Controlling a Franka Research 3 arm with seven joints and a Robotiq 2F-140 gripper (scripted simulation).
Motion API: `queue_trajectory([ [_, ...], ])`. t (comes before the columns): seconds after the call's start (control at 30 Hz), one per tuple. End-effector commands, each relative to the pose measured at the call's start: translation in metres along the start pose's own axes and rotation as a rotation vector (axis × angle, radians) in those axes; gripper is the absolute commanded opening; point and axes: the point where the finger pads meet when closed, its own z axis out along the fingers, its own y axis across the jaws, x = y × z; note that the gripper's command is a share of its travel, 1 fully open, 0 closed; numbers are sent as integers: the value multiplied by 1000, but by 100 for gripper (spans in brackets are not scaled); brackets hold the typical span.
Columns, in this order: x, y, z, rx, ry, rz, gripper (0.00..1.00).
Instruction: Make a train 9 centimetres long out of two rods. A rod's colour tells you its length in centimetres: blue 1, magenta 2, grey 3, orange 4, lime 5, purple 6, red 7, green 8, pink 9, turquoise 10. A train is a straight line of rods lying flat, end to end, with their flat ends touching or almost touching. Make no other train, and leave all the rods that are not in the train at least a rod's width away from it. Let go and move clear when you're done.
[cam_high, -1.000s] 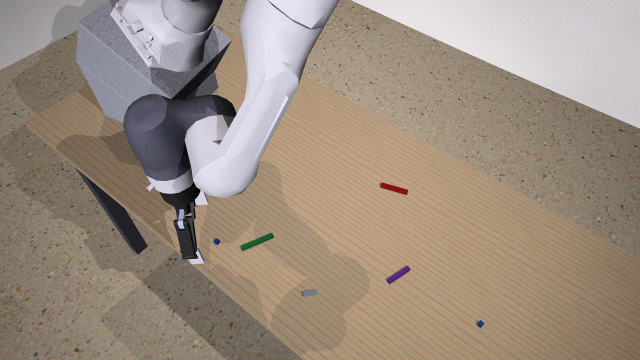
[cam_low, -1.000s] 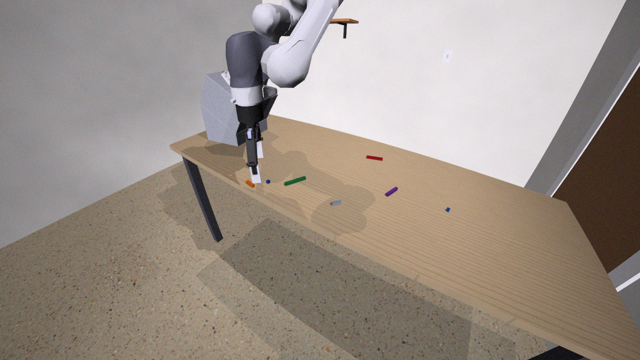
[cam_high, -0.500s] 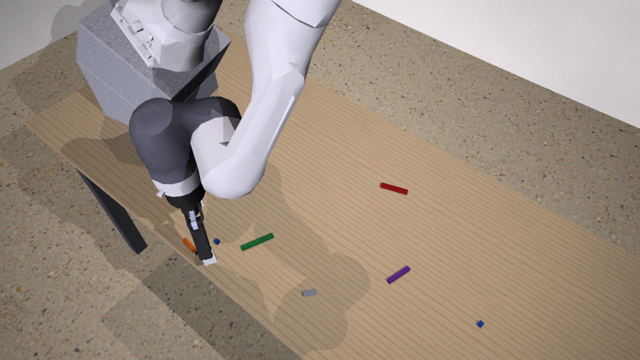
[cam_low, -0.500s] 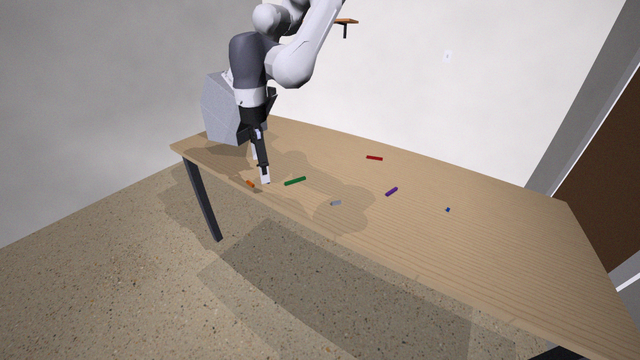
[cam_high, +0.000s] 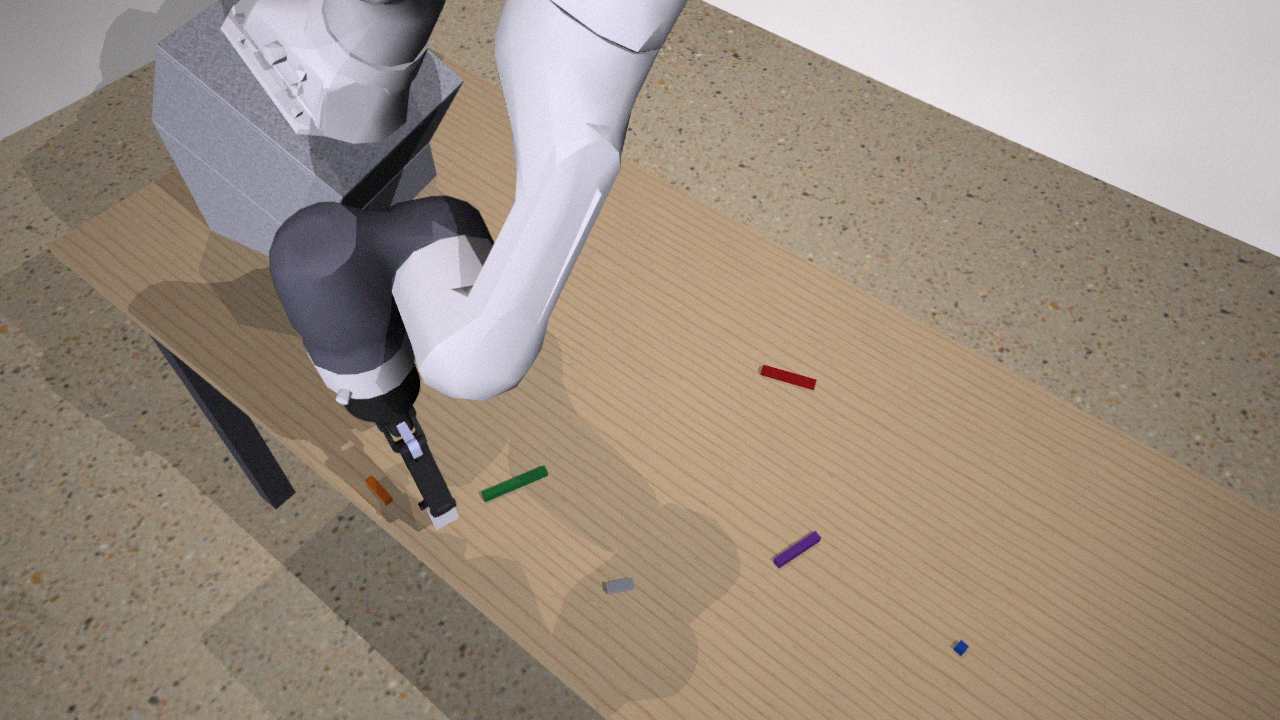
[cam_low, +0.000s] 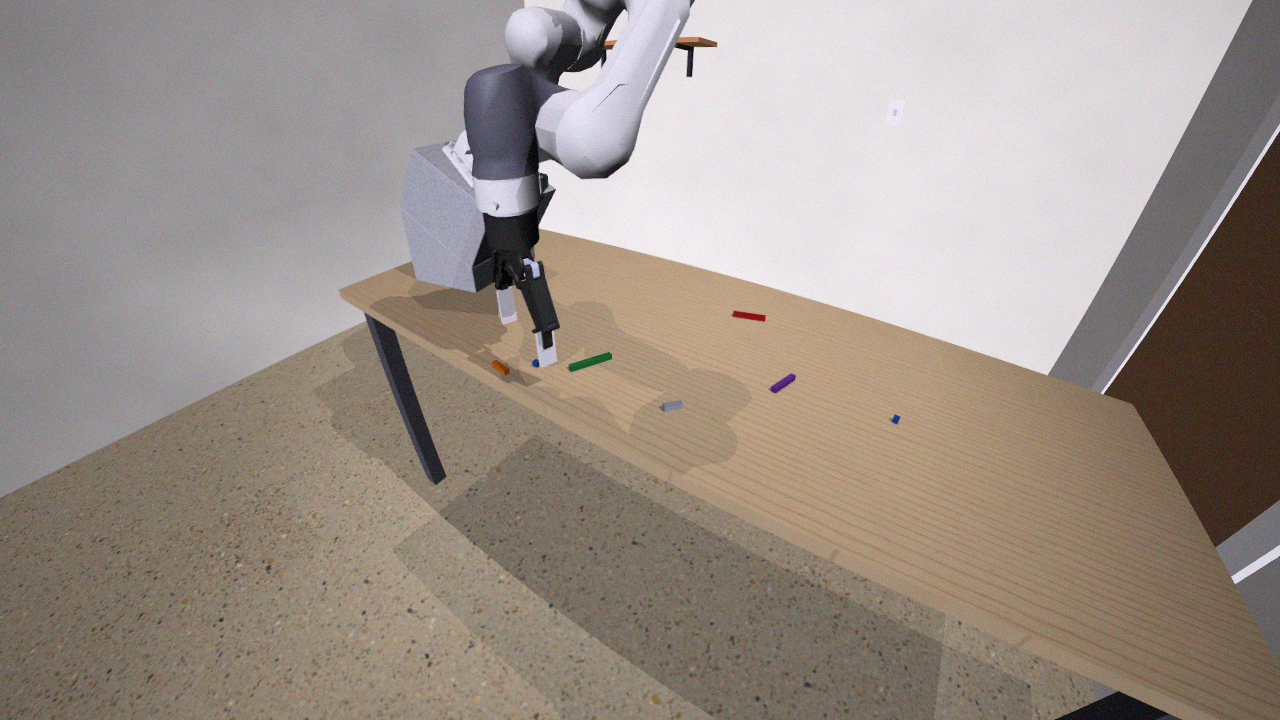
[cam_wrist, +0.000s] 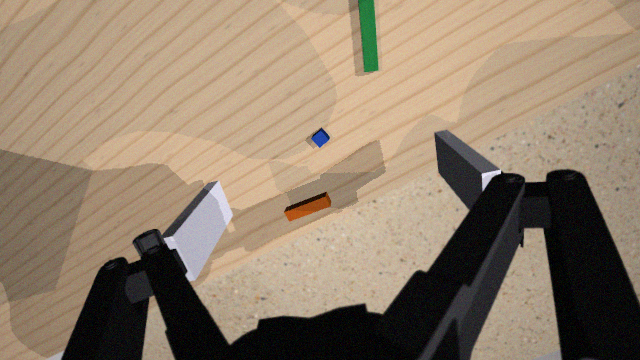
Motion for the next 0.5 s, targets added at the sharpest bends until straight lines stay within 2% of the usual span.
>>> queue_trajectory([
  [0.0,2,3,0,-12,-1,-167,100],
  [0.1,2,3,0,-12,-1,-184,100],
  [0.47,7,10,1,-8,1,-394,100],
])
